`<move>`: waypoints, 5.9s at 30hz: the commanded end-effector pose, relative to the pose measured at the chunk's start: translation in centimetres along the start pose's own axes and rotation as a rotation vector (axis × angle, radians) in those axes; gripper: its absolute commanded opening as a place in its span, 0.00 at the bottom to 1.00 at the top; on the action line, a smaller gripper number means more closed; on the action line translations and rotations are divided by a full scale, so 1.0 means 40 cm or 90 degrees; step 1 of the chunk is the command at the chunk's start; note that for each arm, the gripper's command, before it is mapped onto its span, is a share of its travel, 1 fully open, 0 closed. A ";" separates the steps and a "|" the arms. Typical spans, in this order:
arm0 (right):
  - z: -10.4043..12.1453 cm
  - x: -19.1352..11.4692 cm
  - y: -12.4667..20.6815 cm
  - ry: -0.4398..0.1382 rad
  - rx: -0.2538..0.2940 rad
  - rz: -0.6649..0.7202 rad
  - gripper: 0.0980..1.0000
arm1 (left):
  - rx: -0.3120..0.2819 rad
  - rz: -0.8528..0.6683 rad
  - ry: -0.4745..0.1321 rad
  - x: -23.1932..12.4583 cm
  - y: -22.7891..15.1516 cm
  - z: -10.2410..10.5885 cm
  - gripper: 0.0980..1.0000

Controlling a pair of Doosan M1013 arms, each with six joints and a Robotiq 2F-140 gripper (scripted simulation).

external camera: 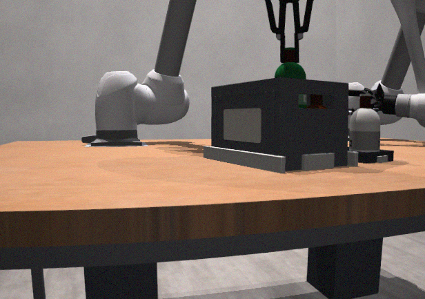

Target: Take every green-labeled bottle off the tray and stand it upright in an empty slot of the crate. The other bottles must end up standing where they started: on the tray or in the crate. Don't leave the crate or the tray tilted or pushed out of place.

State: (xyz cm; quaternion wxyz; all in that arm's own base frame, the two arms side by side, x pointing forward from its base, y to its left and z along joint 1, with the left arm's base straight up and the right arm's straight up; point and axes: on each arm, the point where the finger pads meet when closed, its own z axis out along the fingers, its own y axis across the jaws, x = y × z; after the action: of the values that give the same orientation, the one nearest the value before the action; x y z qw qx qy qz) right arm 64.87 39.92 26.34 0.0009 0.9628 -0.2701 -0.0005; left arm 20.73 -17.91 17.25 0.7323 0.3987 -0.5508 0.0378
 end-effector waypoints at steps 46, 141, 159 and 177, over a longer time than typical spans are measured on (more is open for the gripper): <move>0.017 0.000 -0.001 0.000 0.001 0.000 0.00 | 0.000 0.000 0.000 0.000 0.000 0.000 1.00; 0.102 0.000 -0.001 0.000 0.001 0.000 0.00 | 0.000 0.000 0.000 0.000 0.000 0.000 1.00; 0.139 0.000 -0.001 0.000 0.001 0.000 0.00 | 0.000 0.000 0.000 0.000 0.000 0.000 1.00; 0.183 0.000 -0.001 0.000 0.001 0.000 0.00 | 0.000 0.000 0.000 0.000 0.000 0.000 1.00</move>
State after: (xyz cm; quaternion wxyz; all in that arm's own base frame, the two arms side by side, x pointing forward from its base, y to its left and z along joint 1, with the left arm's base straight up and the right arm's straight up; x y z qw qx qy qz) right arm 64.87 39.92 18.98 0.0009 0.9628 -0.2701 -0.0005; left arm 20.73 -17.91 17.25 0.7323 0.3987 -0.5508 0.0378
